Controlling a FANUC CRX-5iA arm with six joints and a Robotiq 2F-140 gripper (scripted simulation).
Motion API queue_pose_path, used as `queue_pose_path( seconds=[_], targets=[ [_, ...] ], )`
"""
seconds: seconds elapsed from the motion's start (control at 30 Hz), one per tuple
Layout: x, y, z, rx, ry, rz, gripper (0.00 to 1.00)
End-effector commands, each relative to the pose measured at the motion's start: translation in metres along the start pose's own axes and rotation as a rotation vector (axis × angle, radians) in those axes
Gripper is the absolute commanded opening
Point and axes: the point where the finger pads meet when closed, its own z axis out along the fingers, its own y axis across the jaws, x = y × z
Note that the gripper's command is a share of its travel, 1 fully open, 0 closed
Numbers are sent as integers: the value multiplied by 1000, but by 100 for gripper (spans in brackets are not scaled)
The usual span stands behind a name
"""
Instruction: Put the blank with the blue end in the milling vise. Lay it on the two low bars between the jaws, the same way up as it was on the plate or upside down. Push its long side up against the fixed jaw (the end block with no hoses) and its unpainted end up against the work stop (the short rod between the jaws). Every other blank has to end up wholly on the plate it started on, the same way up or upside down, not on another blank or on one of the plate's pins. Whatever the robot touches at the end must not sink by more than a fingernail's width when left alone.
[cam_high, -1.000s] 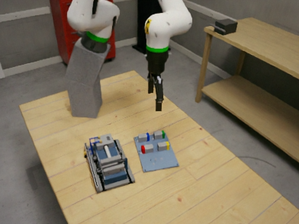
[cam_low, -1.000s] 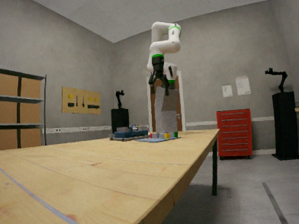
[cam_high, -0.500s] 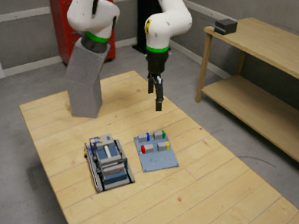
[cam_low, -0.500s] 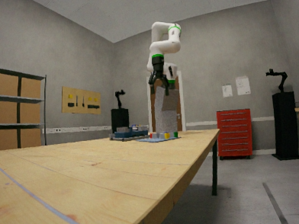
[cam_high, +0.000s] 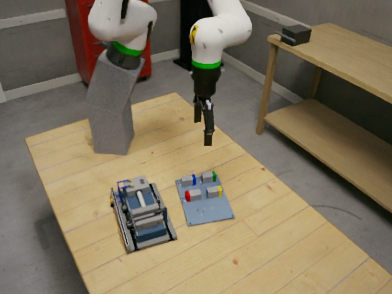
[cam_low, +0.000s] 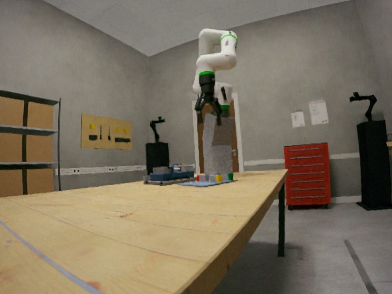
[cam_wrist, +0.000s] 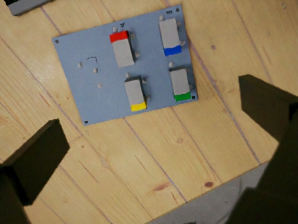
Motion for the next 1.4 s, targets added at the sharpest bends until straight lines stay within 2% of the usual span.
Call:
queue_pose_path(
  seconds=[0.0,0.57,1.07,1.37],
  targets=[
    [0,-1,0,1,-1,0,100],
    [-12,-7,-1,1,0,0,100],
    [-6,-4,-1,1,0,-230,100],
    [-7,-4,-1,3,2,-222,100]
  ],
)
